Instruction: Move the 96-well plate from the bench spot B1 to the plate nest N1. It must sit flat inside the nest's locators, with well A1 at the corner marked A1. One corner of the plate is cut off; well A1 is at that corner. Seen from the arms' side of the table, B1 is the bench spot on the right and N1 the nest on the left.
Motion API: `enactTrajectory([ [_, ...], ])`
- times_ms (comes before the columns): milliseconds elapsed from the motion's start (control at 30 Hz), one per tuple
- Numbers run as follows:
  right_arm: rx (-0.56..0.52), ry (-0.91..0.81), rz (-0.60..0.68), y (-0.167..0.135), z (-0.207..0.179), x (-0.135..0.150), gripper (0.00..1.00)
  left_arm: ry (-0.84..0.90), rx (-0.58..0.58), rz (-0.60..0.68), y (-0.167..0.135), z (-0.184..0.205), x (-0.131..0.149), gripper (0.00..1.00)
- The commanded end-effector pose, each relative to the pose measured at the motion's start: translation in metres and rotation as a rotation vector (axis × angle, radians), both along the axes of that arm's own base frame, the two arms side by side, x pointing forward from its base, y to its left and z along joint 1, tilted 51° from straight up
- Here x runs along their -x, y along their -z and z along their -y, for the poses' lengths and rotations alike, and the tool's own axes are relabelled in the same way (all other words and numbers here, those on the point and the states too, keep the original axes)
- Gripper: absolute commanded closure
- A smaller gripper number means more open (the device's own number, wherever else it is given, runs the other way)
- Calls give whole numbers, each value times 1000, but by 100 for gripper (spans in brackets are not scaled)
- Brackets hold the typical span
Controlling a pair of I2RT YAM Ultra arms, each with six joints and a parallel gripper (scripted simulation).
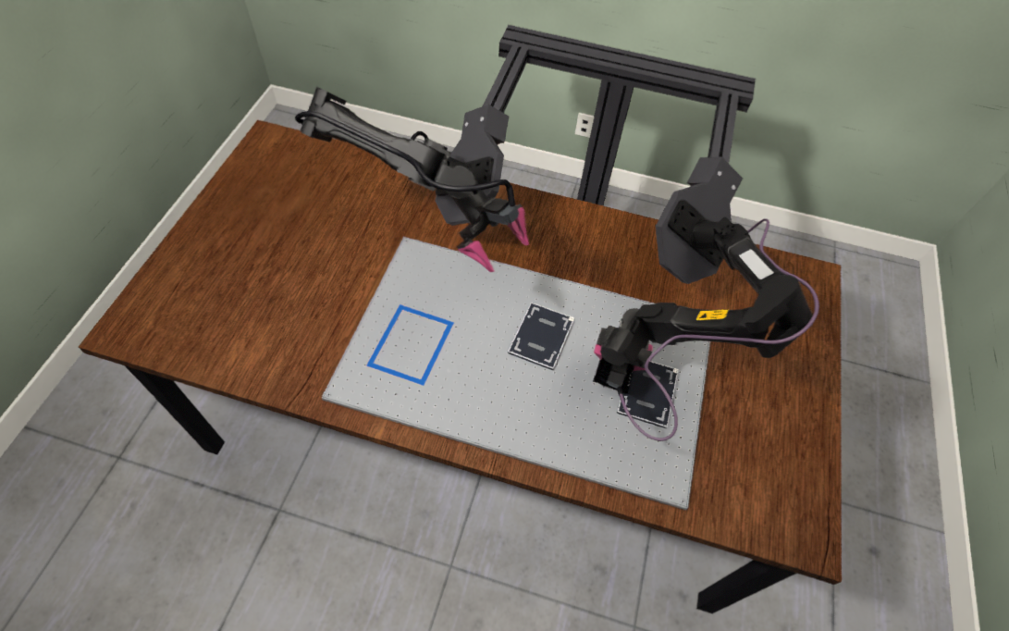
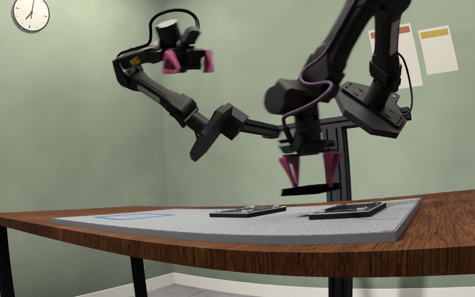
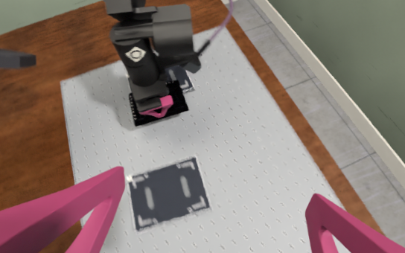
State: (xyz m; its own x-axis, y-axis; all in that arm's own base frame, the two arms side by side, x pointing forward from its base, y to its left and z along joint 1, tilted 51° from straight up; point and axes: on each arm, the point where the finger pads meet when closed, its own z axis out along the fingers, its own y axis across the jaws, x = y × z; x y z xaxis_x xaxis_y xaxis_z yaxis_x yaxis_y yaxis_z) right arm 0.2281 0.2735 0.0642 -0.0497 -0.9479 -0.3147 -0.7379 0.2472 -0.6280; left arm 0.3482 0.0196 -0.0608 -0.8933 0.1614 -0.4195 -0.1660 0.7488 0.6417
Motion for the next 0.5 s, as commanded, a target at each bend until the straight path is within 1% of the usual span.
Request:
enactTrajectory([
  [0, -144, 48, 85, 7, -53, -6, 0, 51, 16, 6, -20, -10, -4, 22],
  [133, -147, 59, 91, 49, -72, 10, 0, 33, 19, 7, -39, -32, 0, 22],
  [267, -125, 62, 97, 98, -80, 29, 0, 12, 23, 28, -56, -49, 2, 22],
  [333, -125, 62, 97, 98, -80, 29, 0, 12, 23, 28, -56, -49, 2, 22],
  [400, -77, 58, 96, 133, -74, 40, 0, 3, 24, 38, -62, -55, 3, 22],
  [467, -36, 50, 97, 161, -67, 50, 0, -3, 24, 45, -66, -60, 3, 22],
])
